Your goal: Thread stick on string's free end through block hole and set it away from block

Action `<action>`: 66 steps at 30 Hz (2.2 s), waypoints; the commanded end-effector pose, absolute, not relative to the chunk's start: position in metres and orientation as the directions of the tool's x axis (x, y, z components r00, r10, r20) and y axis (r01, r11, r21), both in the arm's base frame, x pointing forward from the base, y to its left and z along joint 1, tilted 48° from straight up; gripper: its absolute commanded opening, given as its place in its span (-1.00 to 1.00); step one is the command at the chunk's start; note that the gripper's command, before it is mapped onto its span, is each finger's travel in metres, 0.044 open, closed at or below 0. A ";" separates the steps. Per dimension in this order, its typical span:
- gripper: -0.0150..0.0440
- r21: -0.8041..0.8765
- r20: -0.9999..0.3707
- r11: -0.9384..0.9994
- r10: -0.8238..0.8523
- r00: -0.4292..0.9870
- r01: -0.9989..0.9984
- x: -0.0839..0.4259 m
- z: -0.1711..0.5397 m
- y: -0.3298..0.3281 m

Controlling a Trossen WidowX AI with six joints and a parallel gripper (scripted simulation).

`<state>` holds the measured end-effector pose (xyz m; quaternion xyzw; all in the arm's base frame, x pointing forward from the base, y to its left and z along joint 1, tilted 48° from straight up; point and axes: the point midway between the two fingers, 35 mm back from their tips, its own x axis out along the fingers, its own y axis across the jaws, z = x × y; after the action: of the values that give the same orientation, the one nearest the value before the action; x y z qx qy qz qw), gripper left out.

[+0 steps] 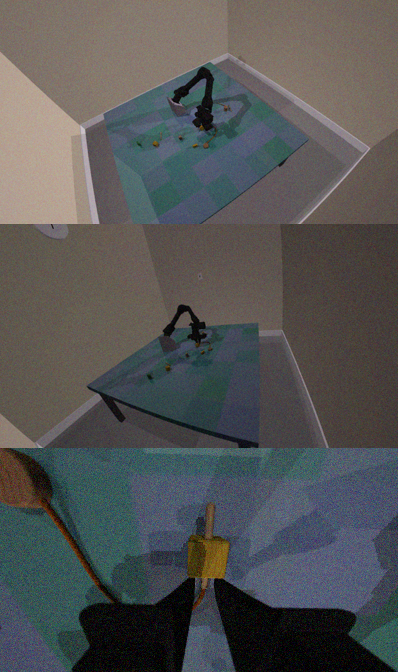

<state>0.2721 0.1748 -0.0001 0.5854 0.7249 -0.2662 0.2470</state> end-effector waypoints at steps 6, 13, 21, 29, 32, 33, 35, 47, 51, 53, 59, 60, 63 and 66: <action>-0.08 -0.096 -0.673 0.172 0.714 -0.191 0.980 0.287 0.046 0.125; -0.08 -0.091 -0.670 0.162 0.720 -0.181 0.983 0.289 0.050 0.121; -0.08 0.340 -0.673 0.518 0.717 -0.181 0.785 0.290 0.043 0.113; -0.08 0.693 -0.675 0.699 0.715 -0.182 0.175 0.291 0.034 0.104; -0.08 0.735 -0.676 0.671 0.714 -0.183 -0.099 0.291 0.031 0.100; -0.08 0.736 -0.676 0.649 0.713 -0.183 -0.189 0.291 0.029 0.099; -0.08 0.728 -0.677 0.611 0.713 -0.184 -0.312 0.291 0.027 0.097; -0.08 0.500 -0.678 0.261 0.711 -0.186 -0.826 0.291 0.019 0.088; -0.08 0.367 -0.678 0.108 0.711 -0.186 -0.924 0.291 0.016 0.086; -0.08 0.293 -0.678 0.028 0.711 -0.187 -0.956 0.291 0.015 0.084; -0.08 0.085 -0.678 -0.178 0.710 -0.187 -0.980 0.291 0.012 0.081; -0.08 0.083 -0.678 -0.180 0.710 -0.187 -0.980 0.291 0.012 0.081; -0.08 0.083 -0.678 -0.180 0.710 -0.187 -0.980 0.291 0.012 0.081; -0.08 0.083 -0.678 -0.180 0.710 -0.187 -0.980 0.291 0.012 0.081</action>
<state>0.2901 0.0896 0.0182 -0.1600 0.3663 0.6794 0.6154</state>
